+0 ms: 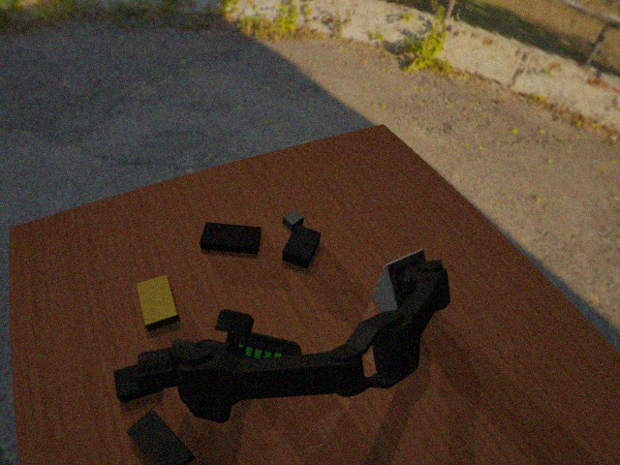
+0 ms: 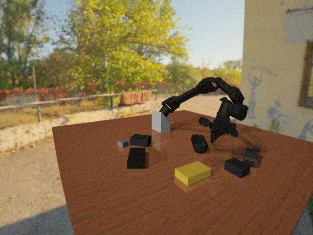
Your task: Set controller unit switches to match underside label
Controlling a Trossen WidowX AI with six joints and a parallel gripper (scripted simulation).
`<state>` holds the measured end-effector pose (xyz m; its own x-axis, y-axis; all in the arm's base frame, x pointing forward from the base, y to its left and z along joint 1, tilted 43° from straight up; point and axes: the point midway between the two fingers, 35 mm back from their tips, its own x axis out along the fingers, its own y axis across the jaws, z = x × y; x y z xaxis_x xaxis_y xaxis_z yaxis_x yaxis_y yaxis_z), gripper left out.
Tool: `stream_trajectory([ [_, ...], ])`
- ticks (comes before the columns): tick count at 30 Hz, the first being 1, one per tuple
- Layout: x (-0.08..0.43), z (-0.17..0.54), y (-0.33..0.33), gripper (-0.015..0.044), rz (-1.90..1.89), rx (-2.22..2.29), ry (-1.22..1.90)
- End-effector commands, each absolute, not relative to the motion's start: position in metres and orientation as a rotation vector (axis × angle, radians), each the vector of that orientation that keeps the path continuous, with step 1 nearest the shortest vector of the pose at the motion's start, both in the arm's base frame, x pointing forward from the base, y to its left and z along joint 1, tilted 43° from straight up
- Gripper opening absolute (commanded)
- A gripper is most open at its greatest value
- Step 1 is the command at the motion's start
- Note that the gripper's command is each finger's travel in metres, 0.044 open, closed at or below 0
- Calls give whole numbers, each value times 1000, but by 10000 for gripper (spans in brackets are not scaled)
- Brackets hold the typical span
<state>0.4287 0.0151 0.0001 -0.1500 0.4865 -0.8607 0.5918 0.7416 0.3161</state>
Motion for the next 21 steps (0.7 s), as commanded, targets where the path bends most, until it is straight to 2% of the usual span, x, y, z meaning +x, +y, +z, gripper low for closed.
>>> stream_trajectory([
  [1,428,-6,20,0,-119,849,1801],
  [21,429,-30,43,0,-117,851,1803],
])
